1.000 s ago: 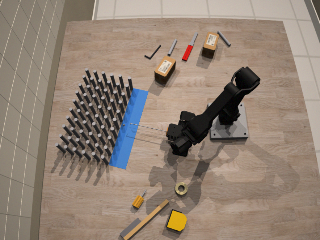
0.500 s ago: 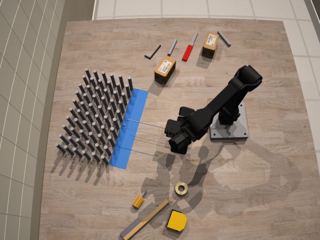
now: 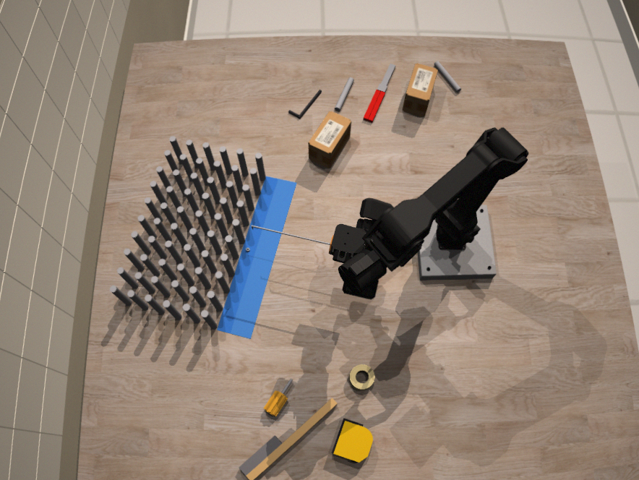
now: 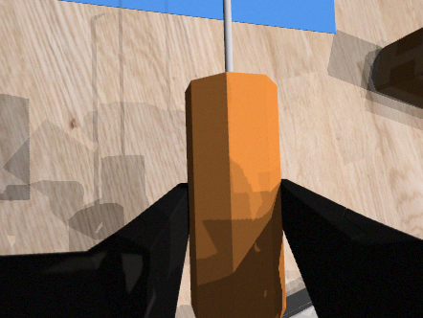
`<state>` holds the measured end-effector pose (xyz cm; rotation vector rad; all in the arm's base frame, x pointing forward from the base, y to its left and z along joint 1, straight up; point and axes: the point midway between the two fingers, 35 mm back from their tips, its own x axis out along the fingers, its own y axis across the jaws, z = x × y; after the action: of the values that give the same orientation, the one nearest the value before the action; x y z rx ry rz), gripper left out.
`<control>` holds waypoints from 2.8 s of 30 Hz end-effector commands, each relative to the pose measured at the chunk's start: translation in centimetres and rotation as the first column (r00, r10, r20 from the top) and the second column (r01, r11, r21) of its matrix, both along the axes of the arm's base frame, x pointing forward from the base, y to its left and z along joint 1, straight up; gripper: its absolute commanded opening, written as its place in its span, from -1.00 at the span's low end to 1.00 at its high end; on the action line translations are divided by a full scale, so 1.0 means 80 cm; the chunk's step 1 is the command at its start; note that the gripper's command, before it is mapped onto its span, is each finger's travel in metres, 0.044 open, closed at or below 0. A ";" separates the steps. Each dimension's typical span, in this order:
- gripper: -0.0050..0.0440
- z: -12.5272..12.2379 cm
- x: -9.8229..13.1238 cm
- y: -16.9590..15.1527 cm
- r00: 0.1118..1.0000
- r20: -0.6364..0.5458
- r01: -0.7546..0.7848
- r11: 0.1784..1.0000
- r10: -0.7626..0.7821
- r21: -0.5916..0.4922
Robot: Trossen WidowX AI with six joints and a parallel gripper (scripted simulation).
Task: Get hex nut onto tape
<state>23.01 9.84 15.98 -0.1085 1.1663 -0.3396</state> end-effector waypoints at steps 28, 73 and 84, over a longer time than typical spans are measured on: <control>-1.00 0.015 0.005 0.105 0.743 -0.231 -0.632 0.772 0.628 0.068; -1.00 0.033 -0.054 0.294 -0.537 -0.174 -0.832 -0.485 0.825 0.268; -1.00 0.036 -0.076 0.331 -0.763 -0.108 -0.642 -0.729 0.637 0.239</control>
<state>17.35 35.11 17.47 -1.4084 0.7568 1.7588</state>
